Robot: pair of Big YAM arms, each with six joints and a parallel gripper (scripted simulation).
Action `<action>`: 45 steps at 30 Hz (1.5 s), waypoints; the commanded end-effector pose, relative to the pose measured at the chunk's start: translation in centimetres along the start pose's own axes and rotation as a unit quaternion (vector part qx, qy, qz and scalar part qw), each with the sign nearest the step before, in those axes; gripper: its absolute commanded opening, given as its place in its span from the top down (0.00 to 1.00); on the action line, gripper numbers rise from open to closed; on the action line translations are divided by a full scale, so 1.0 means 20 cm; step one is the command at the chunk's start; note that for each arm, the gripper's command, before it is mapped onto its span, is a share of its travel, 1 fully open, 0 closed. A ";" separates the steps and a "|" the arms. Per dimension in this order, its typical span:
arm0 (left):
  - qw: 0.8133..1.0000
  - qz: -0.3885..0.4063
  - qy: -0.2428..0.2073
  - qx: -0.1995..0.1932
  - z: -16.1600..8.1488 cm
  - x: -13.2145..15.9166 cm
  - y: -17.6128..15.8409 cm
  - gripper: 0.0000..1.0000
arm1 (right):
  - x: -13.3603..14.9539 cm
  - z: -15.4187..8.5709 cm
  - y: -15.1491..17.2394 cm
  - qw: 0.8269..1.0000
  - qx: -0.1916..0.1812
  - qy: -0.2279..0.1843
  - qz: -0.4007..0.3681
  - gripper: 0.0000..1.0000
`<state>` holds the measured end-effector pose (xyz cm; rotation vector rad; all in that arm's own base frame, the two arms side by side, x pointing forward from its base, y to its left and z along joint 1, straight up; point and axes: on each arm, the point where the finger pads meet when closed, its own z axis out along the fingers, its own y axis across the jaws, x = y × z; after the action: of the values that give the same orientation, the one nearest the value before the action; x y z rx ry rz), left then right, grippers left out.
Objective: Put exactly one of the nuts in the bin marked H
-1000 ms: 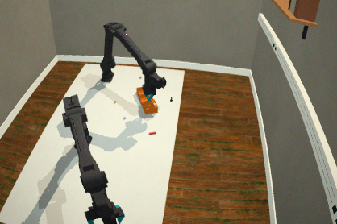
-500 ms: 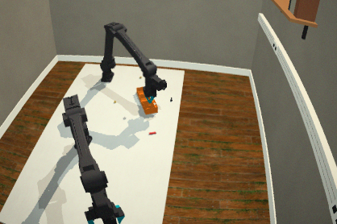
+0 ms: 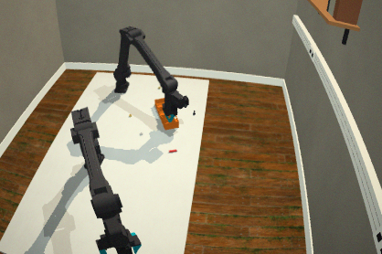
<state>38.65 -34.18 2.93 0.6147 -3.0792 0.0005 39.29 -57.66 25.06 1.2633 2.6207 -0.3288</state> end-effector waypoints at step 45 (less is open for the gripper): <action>1.000 0.001 -0.005 0.007 0.00 0.03 -0.02 0.91 | -0.01 -0.04 0.00 1.000 0.001 -0.008 0.001 0.00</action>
<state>38.55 -34.22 2.61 0.6185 -3.0801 0.0038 39.29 -57.66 25.06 1.2633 2.6207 -0.3288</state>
